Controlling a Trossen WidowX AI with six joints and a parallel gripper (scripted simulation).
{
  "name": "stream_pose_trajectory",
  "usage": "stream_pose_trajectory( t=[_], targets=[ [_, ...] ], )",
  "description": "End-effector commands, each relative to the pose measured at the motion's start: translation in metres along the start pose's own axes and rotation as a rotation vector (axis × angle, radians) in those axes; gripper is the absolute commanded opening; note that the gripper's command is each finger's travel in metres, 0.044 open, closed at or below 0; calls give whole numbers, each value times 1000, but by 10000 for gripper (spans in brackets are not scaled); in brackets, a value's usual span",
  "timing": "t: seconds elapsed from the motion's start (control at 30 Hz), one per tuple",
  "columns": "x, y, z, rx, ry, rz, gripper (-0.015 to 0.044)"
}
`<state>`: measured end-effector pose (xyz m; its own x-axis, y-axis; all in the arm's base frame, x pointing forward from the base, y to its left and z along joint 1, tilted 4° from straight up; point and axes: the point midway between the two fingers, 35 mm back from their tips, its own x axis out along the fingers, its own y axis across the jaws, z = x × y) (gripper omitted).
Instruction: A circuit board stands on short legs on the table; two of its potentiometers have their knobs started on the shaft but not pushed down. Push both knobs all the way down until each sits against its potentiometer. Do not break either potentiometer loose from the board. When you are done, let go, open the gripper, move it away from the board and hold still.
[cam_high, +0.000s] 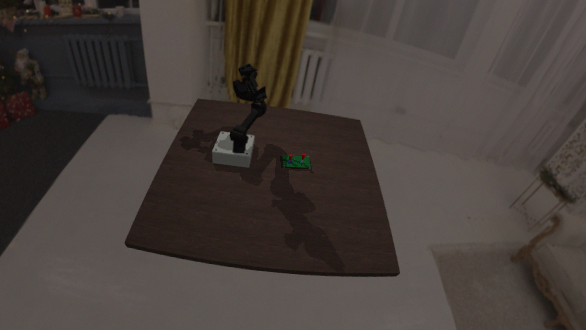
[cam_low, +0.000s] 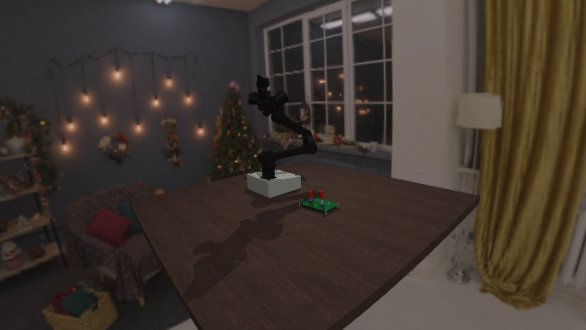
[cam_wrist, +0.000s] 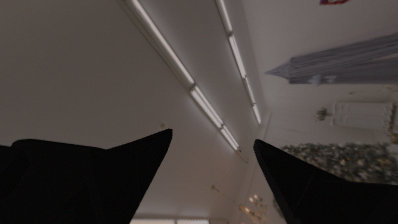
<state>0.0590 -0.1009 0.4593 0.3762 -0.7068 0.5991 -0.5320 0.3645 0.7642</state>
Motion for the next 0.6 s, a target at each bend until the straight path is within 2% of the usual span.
stream_pose_trajectory(
  t=[0.0, 0.47, 0.57],
  targets=[
    [0, 0, 0, 3, 0, -1, 374],
    [16, -24, 21, 93, 17, -114, 6],
    [21, -29, 26, 89, 13, -140, 0]
  ],
)
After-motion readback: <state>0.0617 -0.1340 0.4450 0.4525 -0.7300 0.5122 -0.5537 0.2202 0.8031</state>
